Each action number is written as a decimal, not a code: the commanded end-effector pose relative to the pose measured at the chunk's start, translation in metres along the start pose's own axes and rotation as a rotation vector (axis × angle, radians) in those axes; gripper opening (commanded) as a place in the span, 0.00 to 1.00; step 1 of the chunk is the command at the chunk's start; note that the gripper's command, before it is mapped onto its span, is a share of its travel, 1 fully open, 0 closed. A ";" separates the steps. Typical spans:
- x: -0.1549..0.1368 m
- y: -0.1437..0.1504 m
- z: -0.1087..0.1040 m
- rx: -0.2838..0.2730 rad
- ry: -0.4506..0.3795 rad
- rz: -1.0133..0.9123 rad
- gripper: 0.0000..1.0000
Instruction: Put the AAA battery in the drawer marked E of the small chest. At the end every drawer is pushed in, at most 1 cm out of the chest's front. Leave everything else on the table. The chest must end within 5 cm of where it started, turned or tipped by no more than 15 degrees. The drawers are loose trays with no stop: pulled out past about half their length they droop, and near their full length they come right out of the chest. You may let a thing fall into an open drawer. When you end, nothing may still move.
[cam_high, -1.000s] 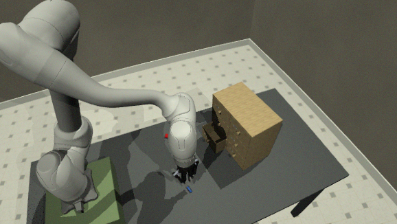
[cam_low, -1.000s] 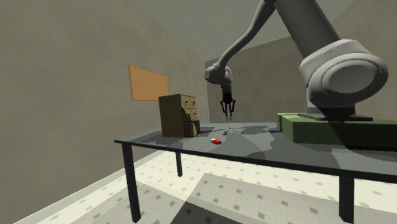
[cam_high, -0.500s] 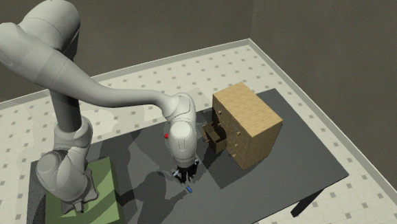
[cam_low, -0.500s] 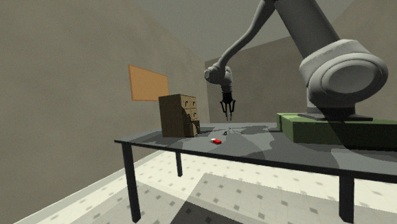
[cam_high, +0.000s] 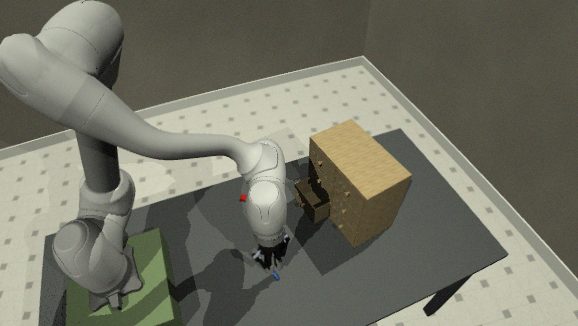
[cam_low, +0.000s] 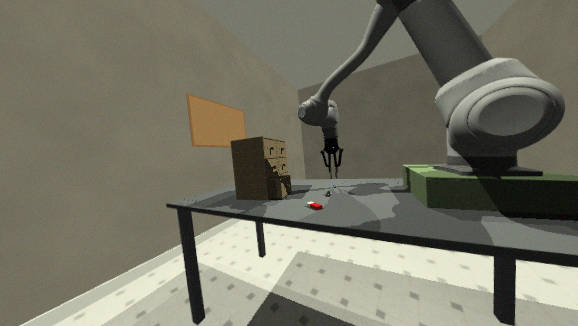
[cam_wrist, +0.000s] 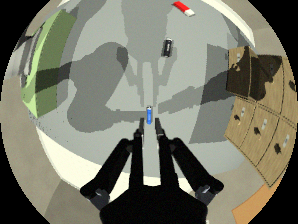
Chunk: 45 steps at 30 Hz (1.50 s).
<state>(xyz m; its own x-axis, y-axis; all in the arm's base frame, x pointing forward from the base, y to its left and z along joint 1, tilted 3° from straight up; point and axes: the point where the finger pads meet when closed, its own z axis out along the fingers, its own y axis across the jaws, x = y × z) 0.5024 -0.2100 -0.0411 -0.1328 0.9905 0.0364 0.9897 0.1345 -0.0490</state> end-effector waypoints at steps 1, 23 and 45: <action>0.000 0.000 0.009 0.000 0.000 0.000 0.15; 0.000 0.000 0.034 0.000 0.000 0.000 0.15; 0.000 0.000 0.034 0.000 0.000 0.000 0.15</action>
<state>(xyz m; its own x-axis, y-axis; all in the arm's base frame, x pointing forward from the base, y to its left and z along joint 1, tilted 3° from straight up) 0.5007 -0.2095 -0.0753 -0.1328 0.9905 0.0363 0.9897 0.1345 -0.0489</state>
